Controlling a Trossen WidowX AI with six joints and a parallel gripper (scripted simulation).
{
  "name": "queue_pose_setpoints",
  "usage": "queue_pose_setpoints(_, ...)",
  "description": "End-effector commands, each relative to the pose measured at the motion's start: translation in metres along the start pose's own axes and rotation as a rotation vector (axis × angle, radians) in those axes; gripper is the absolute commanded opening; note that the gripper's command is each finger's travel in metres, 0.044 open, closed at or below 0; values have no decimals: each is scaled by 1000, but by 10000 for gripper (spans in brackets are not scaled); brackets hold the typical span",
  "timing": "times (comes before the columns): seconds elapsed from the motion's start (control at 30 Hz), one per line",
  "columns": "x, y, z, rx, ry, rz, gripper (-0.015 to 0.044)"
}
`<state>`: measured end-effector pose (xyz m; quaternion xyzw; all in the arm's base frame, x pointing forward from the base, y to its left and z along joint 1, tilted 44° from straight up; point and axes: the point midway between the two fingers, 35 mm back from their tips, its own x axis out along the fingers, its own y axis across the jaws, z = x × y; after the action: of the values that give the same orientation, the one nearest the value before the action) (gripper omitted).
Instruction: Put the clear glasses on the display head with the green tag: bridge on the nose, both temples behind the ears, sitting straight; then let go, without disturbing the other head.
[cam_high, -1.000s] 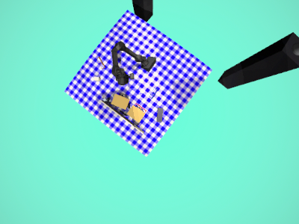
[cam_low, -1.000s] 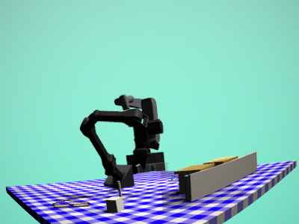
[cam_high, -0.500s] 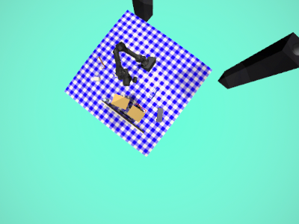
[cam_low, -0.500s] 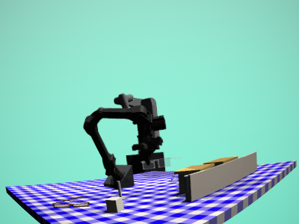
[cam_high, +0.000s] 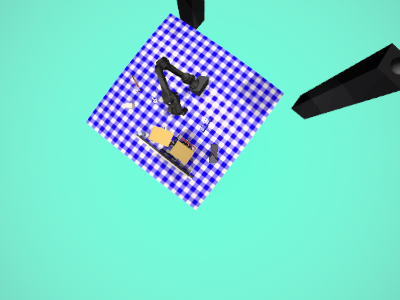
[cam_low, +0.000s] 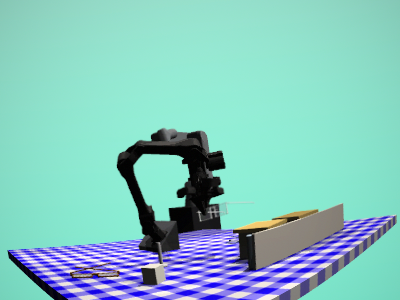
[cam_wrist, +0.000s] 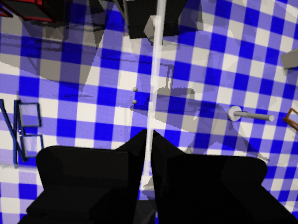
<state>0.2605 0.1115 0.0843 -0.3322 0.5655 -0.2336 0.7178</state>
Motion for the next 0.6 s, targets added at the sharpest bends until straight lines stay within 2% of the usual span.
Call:
queue_pose_setpoints(0.0,-4,9,-1,84,-30,-8,0)
queue_pose_setpoints(0.57,-28,50,-15,522,-174,14,0)
